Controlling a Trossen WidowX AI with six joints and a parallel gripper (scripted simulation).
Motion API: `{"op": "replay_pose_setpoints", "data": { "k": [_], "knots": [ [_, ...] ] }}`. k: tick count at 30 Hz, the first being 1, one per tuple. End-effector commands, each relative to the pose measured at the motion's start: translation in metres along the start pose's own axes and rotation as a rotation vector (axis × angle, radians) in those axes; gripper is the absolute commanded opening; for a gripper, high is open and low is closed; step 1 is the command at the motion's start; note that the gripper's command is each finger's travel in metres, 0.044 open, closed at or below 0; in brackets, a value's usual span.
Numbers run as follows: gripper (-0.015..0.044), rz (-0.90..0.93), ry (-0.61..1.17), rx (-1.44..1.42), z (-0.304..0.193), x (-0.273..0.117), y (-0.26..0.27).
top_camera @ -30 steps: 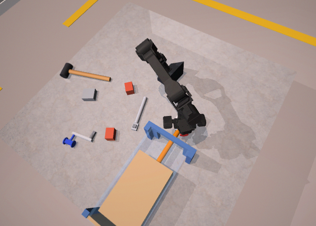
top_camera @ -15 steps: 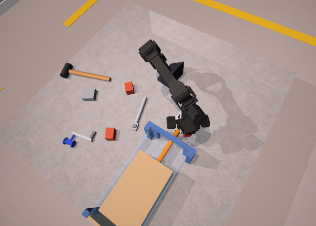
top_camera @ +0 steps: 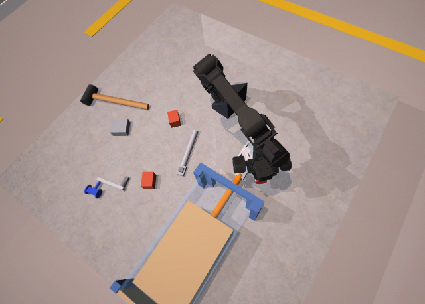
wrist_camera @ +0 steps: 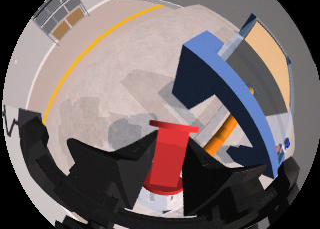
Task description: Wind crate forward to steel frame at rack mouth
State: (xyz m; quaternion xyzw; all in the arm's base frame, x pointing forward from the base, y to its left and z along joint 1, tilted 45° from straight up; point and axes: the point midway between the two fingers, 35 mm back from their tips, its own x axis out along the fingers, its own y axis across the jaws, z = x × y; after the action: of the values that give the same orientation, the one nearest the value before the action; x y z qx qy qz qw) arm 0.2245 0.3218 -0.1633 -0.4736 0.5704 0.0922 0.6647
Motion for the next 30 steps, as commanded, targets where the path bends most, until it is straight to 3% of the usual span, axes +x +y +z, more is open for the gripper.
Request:
{"op": "replay_pose_setpoints", "data": {
  "k": [1, 30],
  "knots": [
    [0.0, 0.026, 0.01, -0.011, -0.006, 0.0, 0.019],
    [0.0, 0.029, 0.011, -0.011, -0.027, -0.011, 0.057]
  ]
}}
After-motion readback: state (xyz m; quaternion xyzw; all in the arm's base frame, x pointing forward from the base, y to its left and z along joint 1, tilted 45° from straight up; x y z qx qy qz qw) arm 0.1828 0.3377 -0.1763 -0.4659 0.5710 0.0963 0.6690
